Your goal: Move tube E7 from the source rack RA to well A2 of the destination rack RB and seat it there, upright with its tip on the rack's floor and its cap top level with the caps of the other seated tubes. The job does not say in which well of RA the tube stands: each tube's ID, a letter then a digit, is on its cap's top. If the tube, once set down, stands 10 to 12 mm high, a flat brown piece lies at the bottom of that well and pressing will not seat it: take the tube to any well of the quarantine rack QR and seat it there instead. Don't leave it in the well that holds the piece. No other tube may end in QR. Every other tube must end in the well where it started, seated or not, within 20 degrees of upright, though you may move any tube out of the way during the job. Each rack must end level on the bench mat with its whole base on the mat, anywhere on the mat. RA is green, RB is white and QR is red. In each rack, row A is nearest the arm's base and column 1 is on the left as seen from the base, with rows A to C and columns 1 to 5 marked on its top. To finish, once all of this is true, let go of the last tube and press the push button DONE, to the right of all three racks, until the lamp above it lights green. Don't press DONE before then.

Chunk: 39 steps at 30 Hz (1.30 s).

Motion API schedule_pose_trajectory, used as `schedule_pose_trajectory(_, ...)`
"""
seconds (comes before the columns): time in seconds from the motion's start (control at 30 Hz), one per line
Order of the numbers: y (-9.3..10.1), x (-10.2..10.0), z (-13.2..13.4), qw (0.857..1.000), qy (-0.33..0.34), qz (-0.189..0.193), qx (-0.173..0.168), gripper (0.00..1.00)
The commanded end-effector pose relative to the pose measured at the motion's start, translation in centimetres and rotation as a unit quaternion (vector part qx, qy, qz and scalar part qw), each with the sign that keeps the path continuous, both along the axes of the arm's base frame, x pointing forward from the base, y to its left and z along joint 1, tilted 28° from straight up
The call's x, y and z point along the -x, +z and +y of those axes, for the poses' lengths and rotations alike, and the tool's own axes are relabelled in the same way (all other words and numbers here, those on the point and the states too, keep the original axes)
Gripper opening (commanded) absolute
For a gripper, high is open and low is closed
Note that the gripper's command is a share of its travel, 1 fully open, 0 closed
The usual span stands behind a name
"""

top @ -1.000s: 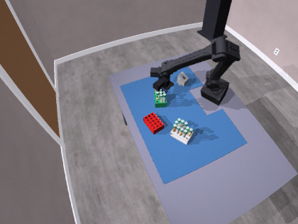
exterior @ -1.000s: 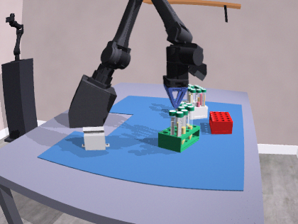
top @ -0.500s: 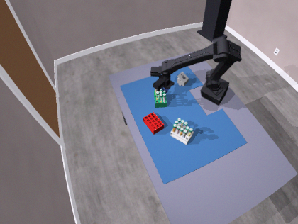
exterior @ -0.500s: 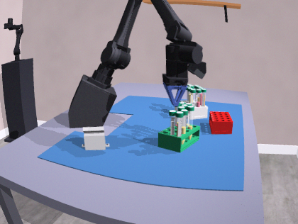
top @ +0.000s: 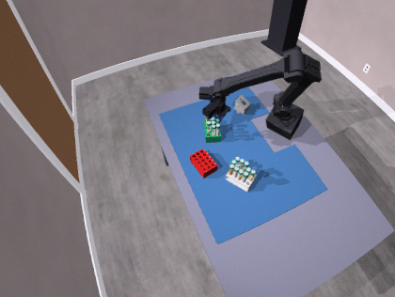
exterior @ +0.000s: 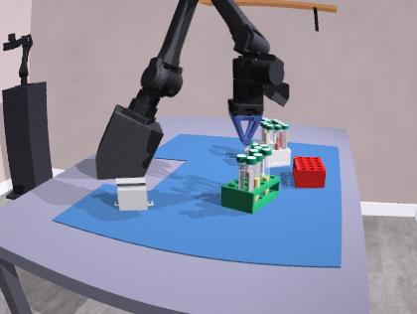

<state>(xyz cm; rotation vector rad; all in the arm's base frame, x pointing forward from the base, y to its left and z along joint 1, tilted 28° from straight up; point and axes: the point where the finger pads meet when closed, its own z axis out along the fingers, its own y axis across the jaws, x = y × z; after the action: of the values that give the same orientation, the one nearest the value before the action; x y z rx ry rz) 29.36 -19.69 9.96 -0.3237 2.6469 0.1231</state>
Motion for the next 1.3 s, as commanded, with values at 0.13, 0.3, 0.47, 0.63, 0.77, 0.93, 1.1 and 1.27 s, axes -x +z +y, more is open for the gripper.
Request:
schedule_pose_trajectory(0.13,3.5,-1.0,-2.1,0.999,-0.003,-0.024,0.023,0.00)
schedule_pose_trajectory(0.3,4.2,-0.8,-2.2,0.999,-0.003,-0.026,0.025,0.00)
schedule_pose_trajectory(0.47,4.4,-0.6,-2.3,0.999,-0.003,-0.024,0.023,0.00)
schedule_pose_trajectory(0.63,5.1,-0.4,-2.4,0.999,-0.003,-0.026,0.026,0.00)
schedule_pose_trajectory(0.77,4.9,-0.3,-2.4,1.000,-0.003,-0.022,0.021,0.00)
schedule_pose_trajectory(0.93,5.8,0.0,-2.5,0.999,-0.003,-0.026,0.027,0.00)
schedule_pose_trajectory(1.1,6.3,0.2,-2.6,0.999,-0.003,-0.026,0.027,0.00)
schedule_pose_trajectory(1.27,6.6,0.3,-2.6,0.999,-0.003,-0.026,0.027,0.00)
